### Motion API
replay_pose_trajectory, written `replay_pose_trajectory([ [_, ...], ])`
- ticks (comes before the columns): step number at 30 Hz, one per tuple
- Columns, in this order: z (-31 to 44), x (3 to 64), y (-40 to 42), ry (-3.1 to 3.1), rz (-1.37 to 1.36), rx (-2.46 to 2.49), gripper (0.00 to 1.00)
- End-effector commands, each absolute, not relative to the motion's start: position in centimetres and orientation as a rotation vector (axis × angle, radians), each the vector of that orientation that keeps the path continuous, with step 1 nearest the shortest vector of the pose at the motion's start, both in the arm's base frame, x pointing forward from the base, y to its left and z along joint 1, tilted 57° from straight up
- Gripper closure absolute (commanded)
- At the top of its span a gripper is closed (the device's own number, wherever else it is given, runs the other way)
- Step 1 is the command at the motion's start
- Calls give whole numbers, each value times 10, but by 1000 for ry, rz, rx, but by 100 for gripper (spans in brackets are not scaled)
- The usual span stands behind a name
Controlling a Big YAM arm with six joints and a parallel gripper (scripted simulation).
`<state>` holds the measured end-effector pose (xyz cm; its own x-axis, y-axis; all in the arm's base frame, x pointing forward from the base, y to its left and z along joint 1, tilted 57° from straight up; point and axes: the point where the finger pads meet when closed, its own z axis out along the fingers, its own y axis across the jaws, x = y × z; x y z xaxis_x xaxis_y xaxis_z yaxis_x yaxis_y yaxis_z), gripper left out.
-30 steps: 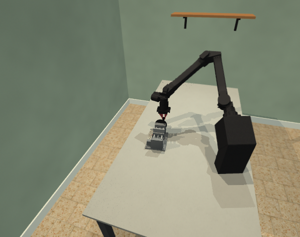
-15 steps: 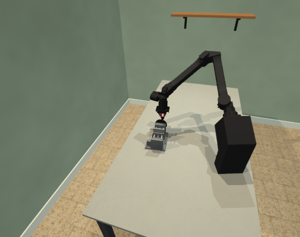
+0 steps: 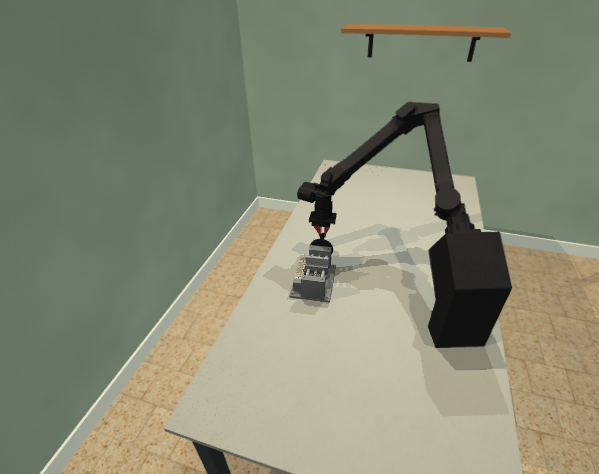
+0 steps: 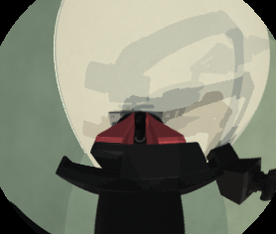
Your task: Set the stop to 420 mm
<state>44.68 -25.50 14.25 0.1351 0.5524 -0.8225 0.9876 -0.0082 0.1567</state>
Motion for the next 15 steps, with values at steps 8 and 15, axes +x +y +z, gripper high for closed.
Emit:
replay_pose_trajectory([
  [8,152,477,-242,1518,-682,1629,94],
  [15,152,483,-246,1520,-684,1622,94],
])
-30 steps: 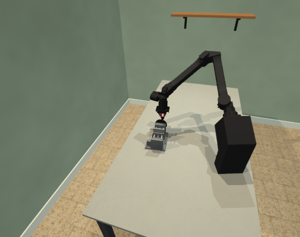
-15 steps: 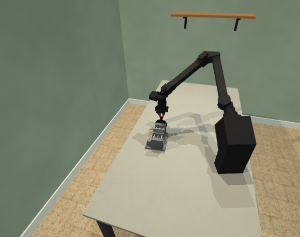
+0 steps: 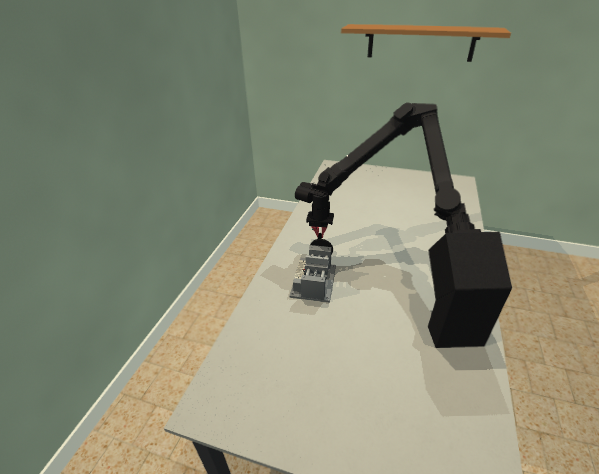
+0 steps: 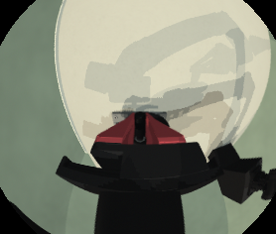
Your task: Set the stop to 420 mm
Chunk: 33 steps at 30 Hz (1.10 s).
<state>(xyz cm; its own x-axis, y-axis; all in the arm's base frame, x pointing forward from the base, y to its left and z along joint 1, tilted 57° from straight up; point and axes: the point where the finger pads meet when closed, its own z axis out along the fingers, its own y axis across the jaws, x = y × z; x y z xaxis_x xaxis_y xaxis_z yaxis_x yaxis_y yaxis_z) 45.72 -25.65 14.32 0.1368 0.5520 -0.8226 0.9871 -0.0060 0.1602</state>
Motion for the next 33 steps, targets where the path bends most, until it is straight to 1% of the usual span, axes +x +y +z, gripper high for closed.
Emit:
replay_pose_trajectory([
  [1,152,483,-246,1520,-684,1622,94],
  [33,142,494,-283,1491,-701,1651,94],
])
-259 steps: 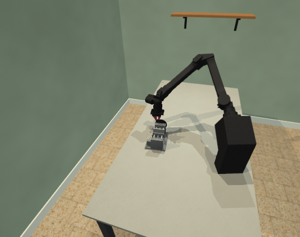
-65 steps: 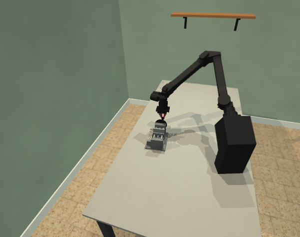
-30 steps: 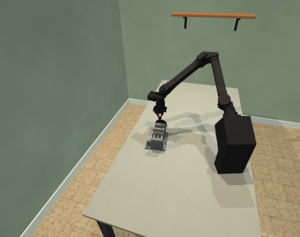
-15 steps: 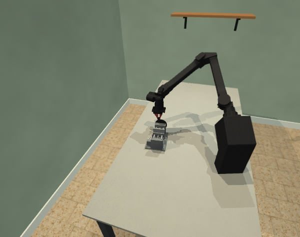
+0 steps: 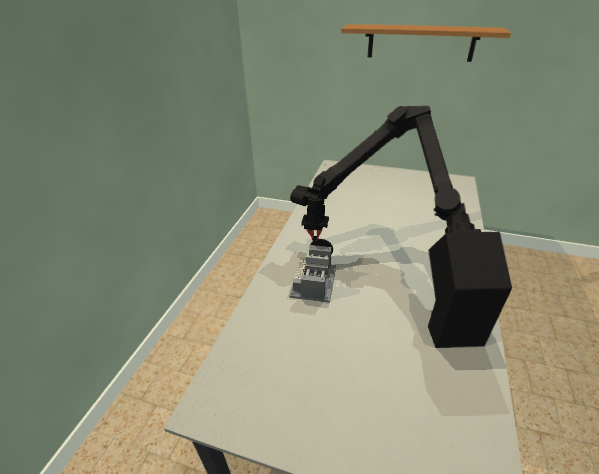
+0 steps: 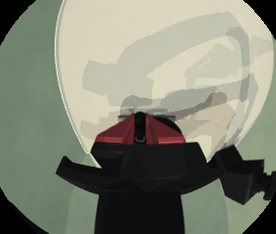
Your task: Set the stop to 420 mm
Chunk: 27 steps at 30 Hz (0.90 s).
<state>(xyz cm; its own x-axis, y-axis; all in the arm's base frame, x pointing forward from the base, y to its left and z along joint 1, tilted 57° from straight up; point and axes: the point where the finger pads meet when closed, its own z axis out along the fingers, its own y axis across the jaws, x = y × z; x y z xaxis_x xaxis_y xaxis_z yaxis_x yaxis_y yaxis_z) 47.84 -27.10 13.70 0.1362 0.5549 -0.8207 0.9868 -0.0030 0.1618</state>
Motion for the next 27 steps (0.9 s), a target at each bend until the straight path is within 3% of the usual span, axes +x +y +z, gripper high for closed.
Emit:
replay_pose_trajectory([
  [1,142,494,-283,1491,-701,1651,94],
  [27,123,491,-306,1499,-709,1652,94],
])
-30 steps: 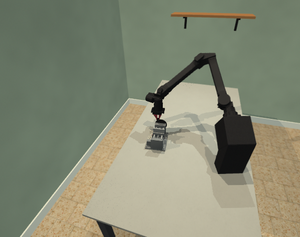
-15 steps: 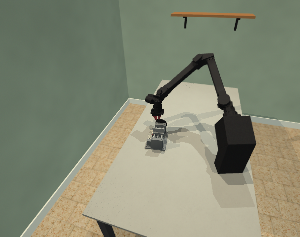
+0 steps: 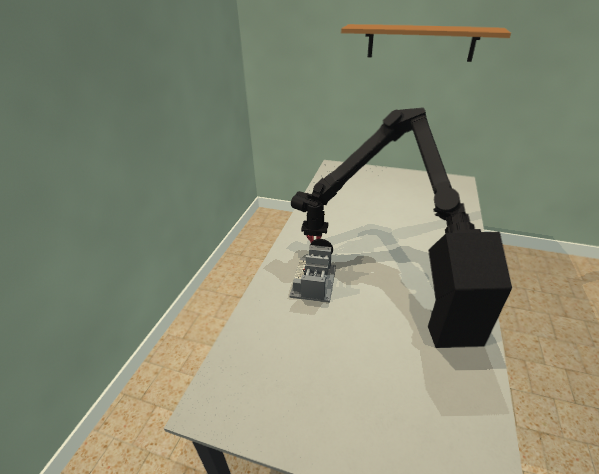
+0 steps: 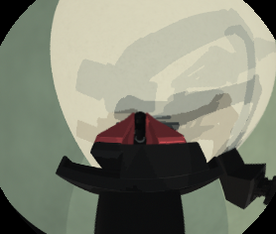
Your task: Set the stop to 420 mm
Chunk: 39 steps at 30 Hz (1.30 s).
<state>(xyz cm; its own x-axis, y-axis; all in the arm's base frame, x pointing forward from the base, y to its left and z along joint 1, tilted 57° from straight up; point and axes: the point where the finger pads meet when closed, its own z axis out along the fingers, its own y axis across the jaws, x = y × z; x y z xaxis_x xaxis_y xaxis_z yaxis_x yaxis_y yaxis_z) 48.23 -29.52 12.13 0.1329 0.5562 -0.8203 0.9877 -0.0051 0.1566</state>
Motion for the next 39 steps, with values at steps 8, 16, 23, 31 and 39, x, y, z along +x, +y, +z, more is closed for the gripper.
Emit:
replay_pose_trajectory([
  [8,111,480,-309,1514,-720,1654,94],
  [16,107,476,-316,1510,-718,1653,94],
  [23,103,470,-318,1514,-721,1654,94],
  [31,99,461,-321,1514,-721,1654,94],
  [39,99,459,-322,1514,-721,1654,94],
])
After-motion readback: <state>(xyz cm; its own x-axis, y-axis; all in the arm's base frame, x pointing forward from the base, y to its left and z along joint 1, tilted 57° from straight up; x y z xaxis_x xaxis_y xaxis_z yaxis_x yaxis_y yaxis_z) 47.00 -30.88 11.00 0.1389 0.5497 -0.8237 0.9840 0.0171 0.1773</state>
